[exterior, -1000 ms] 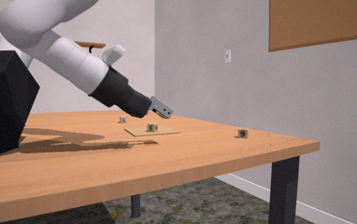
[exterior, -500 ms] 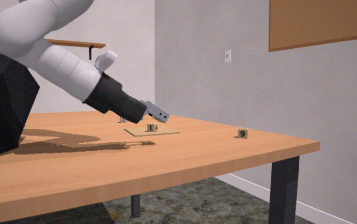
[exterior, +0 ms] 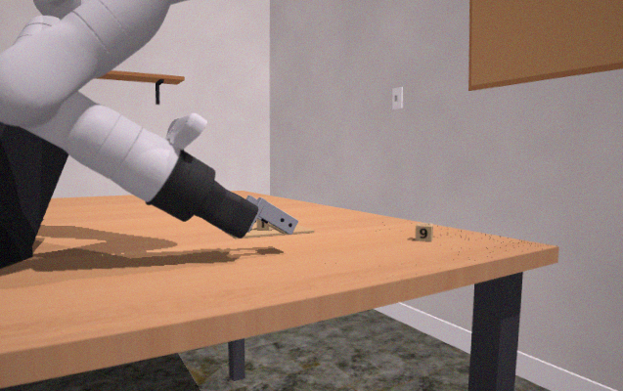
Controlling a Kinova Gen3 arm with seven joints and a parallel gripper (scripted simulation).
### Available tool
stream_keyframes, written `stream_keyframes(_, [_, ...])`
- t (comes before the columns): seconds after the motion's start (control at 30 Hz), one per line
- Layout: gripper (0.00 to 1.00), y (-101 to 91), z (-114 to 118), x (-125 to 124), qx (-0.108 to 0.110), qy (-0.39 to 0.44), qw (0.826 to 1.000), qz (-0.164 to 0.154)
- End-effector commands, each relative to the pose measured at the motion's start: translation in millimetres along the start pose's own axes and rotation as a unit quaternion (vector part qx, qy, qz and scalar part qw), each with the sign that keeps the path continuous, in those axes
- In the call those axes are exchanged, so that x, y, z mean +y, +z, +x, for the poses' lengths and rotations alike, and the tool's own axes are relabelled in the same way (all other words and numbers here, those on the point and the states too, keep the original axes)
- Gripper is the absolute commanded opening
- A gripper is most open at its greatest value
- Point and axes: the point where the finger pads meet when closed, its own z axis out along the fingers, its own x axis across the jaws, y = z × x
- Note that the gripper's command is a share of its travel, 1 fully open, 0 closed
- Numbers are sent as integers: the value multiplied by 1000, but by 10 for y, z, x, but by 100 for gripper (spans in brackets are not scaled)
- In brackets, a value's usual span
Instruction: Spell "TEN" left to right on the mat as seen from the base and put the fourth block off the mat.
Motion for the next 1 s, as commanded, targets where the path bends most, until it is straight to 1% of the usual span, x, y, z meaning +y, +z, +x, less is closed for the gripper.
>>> stream_keyframes(0.0, [49,32,-18,96,-2,3,1000,-1])
stream_keyframes(0.2, [49,83,-18,179,-2,3,1000,-1])
stream_keyframes(0.97, [49,88,-18,187,-2,3,1000,-1])
